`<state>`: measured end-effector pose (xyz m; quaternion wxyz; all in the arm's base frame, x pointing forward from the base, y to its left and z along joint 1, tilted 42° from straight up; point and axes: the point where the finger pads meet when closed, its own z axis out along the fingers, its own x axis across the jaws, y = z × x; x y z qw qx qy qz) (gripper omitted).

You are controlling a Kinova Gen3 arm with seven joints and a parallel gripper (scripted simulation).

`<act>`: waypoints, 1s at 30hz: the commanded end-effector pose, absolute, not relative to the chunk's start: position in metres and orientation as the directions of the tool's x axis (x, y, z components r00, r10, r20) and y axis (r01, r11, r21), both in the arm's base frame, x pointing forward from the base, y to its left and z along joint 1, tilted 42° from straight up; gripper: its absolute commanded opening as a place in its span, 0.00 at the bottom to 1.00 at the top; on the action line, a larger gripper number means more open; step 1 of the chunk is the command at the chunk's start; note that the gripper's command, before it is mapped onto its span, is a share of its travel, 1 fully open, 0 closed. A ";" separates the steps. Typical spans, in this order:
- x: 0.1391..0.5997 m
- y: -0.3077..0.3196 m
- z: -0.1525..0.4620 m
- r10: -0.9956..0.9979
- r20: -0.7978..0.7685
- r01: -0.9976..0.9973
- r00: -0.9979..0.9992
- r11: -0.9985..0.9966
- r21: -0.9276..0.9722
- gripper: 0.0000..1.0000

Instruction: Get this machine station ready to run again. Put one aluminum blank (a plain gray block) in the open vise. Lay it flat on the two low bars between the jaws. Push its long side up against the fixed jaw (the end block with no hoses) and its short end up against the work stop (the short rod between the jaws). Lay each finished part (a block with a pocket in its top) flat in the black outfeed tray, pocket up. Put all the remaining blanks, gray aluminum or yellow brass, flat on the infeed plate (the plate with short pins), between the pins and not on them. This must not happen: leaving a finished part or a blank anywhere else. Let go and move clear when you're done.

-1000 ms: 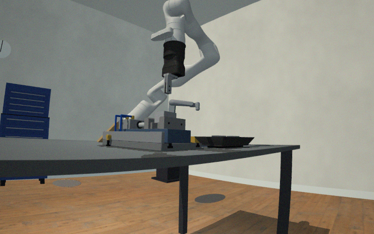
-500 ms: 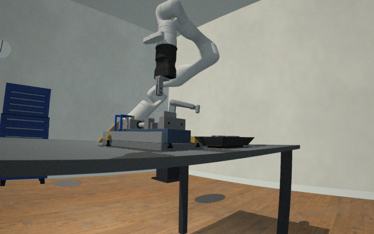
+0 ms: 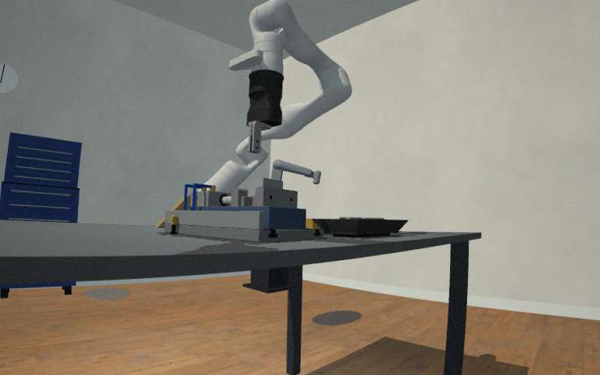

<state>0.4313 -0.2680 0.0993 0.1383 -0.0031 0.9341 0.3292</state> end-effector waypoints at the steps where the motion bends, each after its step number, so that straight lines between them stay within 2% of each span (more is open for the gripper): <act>1: 0.431 -0.272 0.101 0.084 -0.268 -0.100 -0.960 0.790 0.605 0.00; 30: 0.431 -0.269 0.097 0.083 -0.267 -0.100 -0.960 0.790 0.605 0.00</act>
